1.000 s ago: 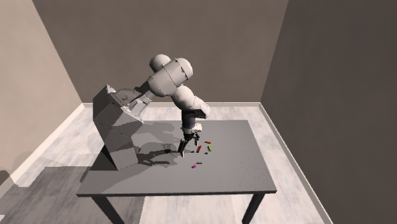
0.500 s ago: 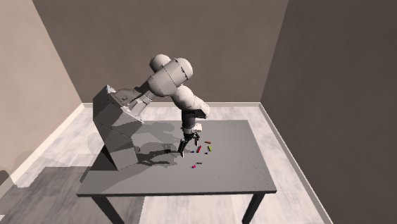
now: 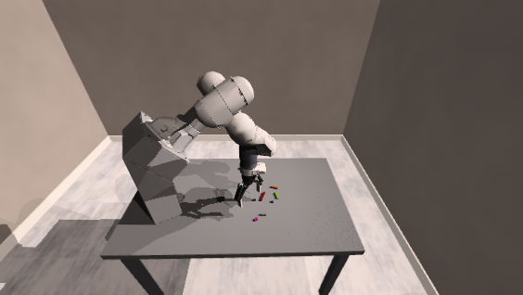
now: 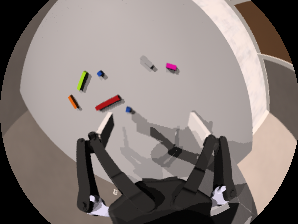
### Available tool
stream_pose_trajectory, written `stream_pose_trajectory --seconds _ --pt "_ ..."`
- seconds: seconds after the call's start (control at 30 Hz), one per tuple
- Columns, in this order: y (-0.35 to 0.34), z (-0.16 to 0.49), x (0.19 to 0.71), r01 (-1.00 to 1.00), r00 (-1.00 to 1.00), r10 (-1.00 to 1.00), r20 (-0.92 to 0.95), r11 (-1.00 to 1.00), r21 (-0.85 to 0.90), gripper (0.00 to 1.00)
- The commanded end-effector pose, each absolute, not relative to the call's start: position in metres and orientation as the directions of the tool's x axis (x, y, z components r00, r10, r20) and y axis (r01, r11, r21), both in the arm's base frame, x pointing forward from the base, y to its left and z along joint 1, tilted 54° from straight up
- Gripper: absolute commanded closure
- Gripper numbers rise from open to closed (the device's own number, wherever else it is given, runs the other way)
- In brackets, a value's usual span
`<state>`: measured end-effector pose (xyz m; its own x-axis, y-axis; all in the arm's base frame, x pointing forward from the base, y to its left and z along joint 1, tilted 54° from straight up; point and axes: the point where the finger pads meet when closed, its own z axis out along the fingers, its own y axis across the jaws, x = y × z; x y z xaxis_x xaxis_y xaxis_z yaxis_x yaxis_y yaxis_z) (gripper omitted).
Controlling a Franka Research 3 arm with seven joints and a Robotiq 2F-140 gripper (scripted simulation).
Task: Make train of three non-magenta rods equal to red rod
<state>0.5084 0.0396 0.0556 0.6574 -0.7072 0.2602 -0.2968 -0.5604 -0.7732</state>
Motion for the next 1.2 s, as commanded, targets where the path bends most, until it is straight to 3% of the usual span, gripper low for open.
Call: stream_pose_trajectory --seconds 0.0,0.73,0.83,1.17 --pt "0.039 0.056 0.509 -0.304 0.654 -0.713 0.253 -0.554 -0.775 0.0" --pt "0.039 0.056 0.51 -0.308 0.651 -0.717 0.249 -0.55 -0.776 0.0" --pt "0.034 0.061 0.52 -0.417 0.578 -0.807 0.119 -0.418 -0.807 0.0" --pt "0.03 0.067 0.531 -0.524 0.475 -0.879 -0.036 -0.25 -0.814 0.0"
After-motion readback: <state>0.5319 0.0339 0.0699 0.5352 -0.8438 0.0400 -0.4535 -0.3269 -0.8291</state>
